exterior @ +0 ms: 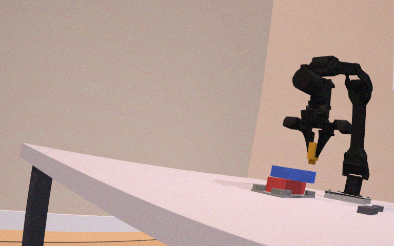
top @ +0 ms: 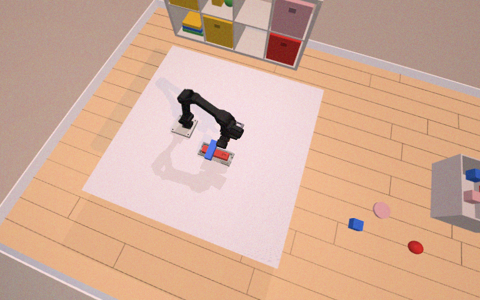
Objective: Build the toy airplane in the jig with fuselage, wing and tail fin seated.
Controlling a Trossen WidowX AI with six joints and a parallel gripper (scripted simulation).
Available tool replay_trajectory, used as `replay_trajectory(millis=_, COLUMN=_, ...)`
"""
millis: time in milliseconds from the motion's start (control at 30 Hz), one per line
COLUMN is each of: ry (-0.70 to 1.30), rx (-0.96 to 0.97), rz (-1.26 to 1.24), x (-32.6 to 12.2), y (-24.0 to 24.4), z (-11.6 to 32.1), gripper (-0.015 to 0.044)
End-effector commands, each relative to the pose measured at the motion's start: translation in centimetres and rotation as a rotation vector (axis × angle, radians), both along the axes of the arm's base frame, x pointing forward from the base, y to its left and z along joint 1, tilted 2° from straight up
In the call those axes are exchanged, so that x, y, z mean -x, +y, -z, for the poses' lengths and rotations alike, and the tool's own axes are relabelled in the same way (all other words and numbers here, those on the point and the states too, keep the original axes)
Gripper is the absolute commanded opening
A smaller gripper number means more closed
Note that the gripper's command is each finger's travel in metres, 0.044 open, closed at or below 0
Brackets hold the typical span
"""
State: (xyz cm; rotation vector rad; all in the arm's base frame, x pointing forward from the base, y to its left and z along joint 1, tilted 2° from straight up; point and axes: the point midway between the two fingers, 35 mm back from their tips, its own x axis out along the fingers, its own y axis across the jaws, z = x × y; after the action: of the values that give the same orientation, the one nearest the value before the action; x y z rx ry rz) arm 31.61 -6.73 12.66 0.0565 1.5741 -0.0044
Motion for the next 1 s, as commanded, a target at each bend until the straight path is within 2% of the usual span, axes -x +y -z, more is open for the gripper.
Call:
replay_trajectory(millis=0, ry=-0.008, rx=0.006, rz=-0.003, x=-0.4, y=-1.4, z=0.1, gripper=0.0000)
replay_trajectory(millis=800, ry=-0.009, rx=0.009, rz=-0.004, x=-0.6, y=-8.4, z=1.9, gripper=0.0000)
replay_trajectory(millis=867, ry=-0.009, rx=0.009, rz=-0.004, x=-0.6, y=-8.4, z=1.8, gripper=0.0052)
replay_trajectory(millis=967, ry=-0.009, rx=0.009, rz=-0.004, x=-0.6, y=-8.4, z=1.8, gripper=0.0065)
